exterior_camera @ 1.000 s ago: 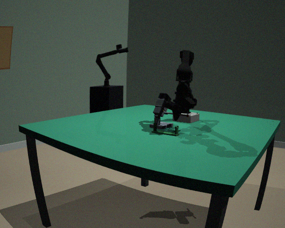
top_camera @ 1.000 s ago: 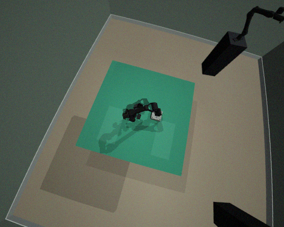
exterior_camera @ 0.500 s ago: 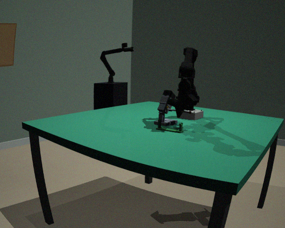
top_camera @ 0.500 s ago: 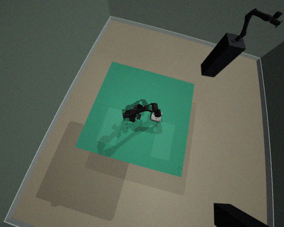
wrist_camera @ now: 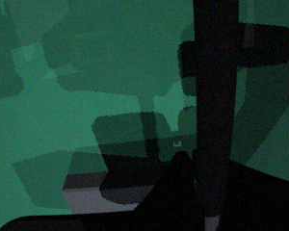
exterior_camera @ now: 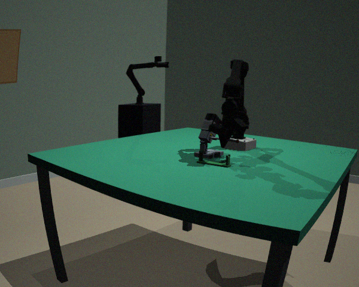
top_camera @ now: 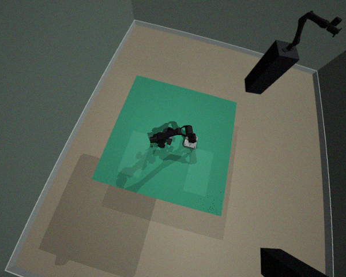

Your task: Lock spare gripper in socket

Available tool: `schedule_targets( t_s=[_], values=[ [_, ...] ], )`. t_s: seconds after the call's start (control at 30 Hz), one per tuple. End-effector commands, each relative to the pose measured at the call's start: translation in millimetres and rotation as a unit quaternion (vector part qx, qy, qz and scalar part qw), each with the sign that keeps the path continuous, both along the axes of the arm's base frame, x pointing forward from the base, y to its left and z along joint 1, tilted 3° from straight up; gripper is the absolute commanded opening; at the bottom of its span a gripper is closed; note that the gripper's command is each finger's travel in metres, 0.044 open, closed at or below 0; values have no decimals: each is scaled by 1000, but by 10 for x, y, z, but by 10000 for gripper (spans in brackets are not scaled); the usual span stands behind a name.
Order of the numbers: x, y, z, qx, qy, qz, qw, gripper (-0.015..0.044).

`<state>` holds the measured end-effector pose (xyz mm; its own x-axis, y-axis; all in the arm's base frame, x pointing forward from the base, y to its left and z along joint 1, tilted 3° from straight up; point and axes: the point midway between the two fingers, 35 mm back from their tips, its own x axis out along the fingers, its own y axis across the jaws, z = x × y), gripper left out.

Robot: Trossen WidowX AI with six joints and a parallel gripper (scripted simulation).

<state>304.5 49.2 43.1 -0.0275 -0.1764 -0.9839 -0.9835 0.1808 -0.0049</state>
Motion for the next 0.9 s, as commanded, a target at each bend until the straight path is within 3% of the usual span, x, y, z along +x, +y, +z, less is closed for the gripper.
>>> schedule_targets(
  t_s=[0.0,0.87],
  values=[
    [-11,-30,5,-1,0,3,1000,0],
    [-36,-191,-11,-1,0,3,1000,0]
  ],
)
